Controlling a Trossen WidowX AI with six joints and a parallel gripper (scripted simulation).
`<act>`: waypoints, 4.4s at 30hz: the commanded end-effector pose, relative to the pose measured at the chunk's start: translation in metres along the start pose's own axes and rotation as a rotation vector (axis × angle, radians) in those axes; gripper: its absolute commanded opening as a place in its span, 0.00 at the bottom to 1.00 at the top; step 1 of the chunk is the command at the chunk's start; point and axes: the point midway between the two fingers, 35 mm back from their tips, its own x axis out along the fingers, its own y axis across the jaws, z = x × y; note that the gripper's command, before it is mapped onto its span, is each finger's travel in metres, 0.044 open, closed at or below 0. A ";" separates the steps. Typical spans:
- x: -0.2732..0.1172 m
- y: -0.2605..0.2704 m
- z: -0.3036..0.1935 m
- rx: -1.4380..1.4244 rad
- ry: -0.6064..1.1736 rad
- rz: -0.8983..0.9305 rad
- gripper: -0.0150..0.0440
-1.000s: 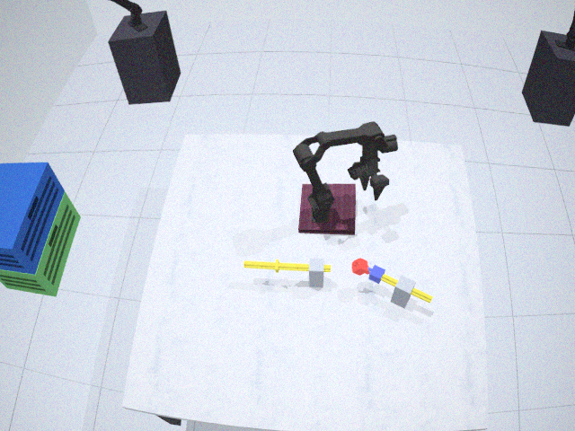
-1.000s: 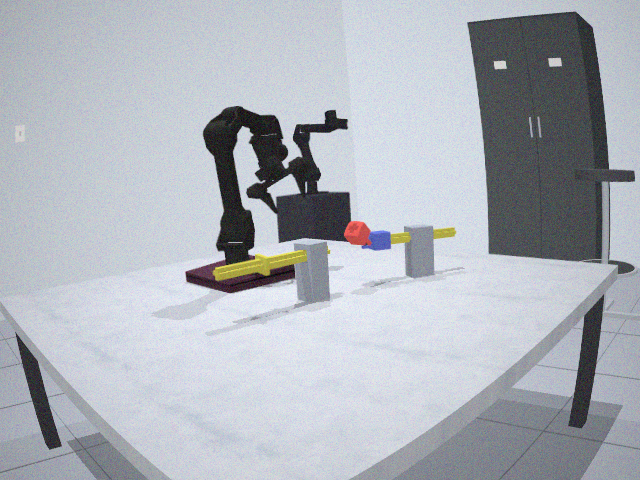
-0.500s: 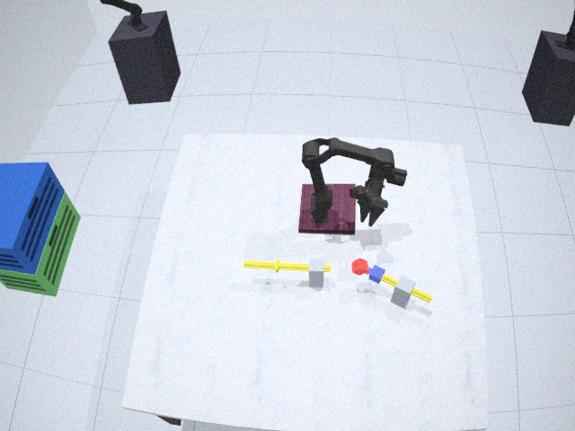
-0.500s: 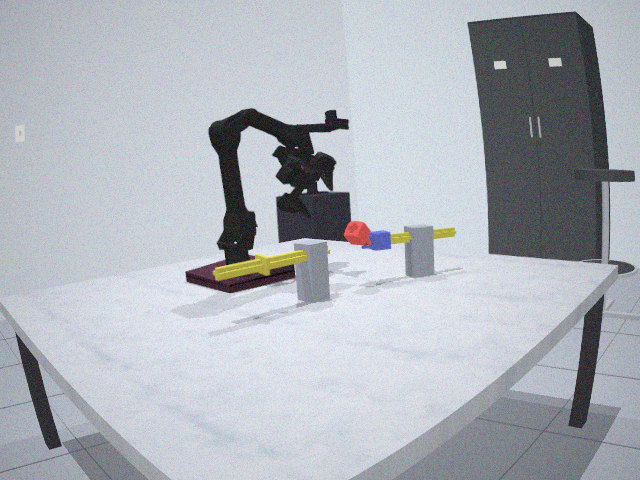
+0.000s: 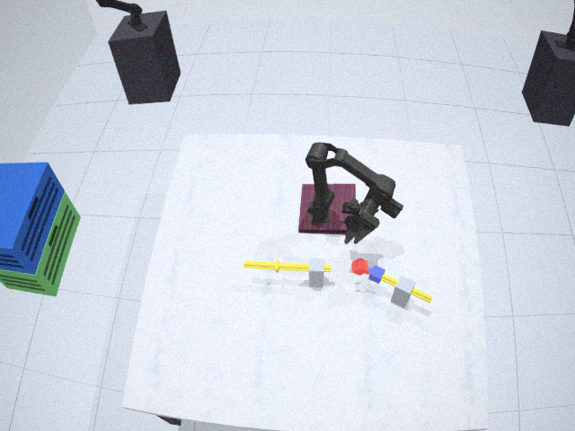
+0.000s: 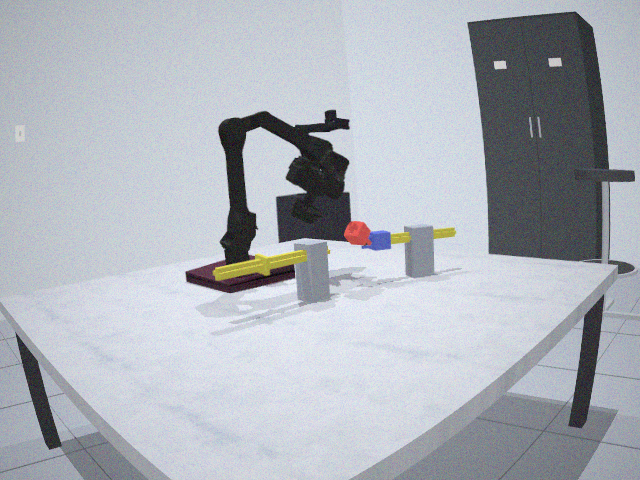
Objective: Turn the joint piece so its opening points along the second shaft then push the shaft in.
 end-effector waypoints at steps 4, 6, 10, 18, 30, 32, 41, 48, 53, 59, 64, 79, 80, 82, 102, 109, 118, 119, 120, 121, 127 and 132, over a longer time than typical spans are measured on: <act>0.029 0.007 0.013 -0.032 -0.114 0.071 1.00; 0.033 0.009 0.015 -0.040 -0.132 0.086 1.00; 0.043 0.012 0.020 -0.062 -0.171 0.124 1.00; 0.049 0.019 0.024 -0.146 -0.201 0.186 1.00; 0.056 0.016 0.028 0.024 -0.222 0.106 1.00; 0.058 0.015 0.030 0.087 -0.231 0.078 1.00; 0.066 0.008 0.035 0.367 -0.285 -0.041 1.00; 0.071 0.004 0.037 0.578 -0.335 -0.126 1.00; 0.074 0.001 0.039 0.735 -0.381 -0.182 1.00; 0.077 -0.002 0.040 0.923 -0.442 -0.245 1.00; 0.078 -0.004 0.040 1.079 -0.499 -0.294 1.00; 0.081 -0.006 0.037 1.538 -0.702 -0.422 1.00; 0.082 -0.006 0.037 1.568 -0.718 -0.430 1.00; 0.082 -0.006 0.036 1.628 -0.749 -0.444 1.00; 0.083 0.005 0.028 2.191 -1.117 -0.569 1.00; 0.083 0.013 0.025 2.369 -1.272 -0.603 1.00; 0.084 0.023 0.022 2.543 -1.455 -0.635 1.00; 0.084 0.023 0.022 2.543 -1.455 -0.635 1.00; 0.084 0.023 0.022 2.543 -1.455 -0.635 1.00; 0.084 0.023 0.022 2.543 -1.455 -0.635 1.00; 0.086 0.019 0.019 2.543 -1.455 -0.635 1.00; 0.093 0.005 0.010 2.543 -1.455 -0.635 1.00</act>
